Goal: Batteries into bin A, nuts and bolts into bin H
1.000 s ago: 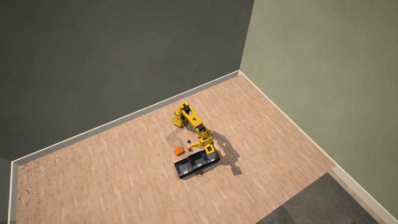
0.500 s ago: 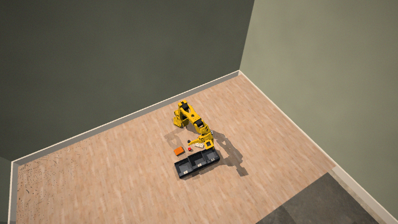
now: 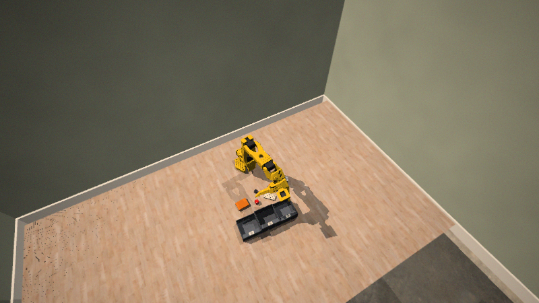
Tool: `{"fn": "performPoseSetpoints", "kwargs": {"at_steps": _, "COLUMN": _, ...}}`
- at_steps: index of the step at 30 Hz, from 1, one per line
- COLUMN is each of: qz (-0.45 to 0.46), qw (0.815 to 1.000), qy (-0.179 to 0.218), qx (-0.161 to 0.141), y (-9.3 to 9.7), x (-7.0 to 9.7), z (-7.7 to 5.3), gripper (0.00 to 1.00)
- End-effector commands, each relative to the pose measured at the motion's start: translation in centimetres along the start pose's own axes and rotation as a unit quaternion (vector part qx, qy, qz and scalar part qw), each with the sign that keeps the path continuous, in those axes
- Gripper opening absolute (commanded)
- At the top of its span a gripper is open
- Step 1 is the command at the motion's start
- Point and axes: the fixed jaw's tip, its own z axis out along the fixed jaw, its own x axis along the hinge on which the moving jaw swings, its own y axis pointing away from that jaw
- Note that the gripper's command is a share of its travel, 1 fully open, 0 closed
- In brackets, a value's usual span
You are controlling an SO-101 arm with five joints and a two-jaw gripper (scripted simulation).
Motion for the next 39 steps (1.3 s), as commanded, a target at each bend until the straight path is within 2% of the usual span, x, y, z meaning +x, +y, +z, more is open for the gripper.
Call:
{"fn": "performPoseSetpoints", "kwargs": {"at_steps": 1, "qz": -0.025, "qw": 0.999, "qy": -0.016, "qx": -0.012, "y": 0.7, "x": -0.5, "z": -1.3, "gripper": 0.95}}
{"fn": "performPoseSetpoints", "kwargs": {"at_steps": 8, "qz": -0.111, "qw": 0.993, "qy": 0.035, "qx": -0.008, "y": 0.8, "x": 1.9, "z": -1.4, "gripper": 0.85}}
{"fn": "performPoseSetpoints", "kwargs": {"at_steps": 14, "qz": -0.218, "qw": 0.971, "qy": 0.098, "qx": -0.013, "y": 0.7, "x": 4.8, "z": -1.9, "gripper": 0.72}}
{"fn": "performPoseSetpoints", "kwargs": {"at_steps": 16, "qz": -0.218, "qw": 0.971, "qy": 0.098, "qx": -0.013, "y": 0.7, "x": 4.8, "z": -1.9, "gripper": 0.72}}
{"fn": "performPoseSetpoints", "kwargs": {"at_steps": 17, "qz": -0.237, "qw": 0.965, "qy": 0.110, "qx": -0.014, "y": 0.7, "x": 5.4, "z": -2.0, "gripper": 0.69}}
{"fn": "performPoseSetpoints", "kwargs": {"at_steps": 22, "qz": -0.336, "qw": 0.926, "qy": 0.170, "qx": -0.030, "y": 0.4, "x": 8.1, "z": -2.7, "gripper": 0.57}}
{"fn": "performPoseSetpoints", "kwargs": {"at_steps": 30, "qz": -0.474, "qw": 0.840, "qy": 0.253, "qx": -0.069, "y": -0.4, "x": 11.9, "z": -4.4, "gripper": 0.38}}
{"fn": "performPoseSetpoints", "kwargs": {"at_steps": 31, "qz": -0.488, "qw": 0.829, "qy": 0.261, "qx": -0.075, "y": -0.5, "x": 12.3, "z": -4.6, "gripper": 0.36}}
{"fn": "performPoseSetpoints", "kwargs": {"at_steps": 33, "qz": -0.488, "qw": 0.829, "qy": 0.261, "qx": -0.075, "y": -0.5, "x": 12.3, "z": -4.6, "gripper": 0.36}}
{"fn": "performPoseSetpoints", "kwargs": {"at_steps": 39, "qz": -0.552, "qw": 0.771, "qy": 0.301, "qx": -0.103, "y": -1.0, "x": 14.1, "z": -5.7, "gripper": 0.26}}
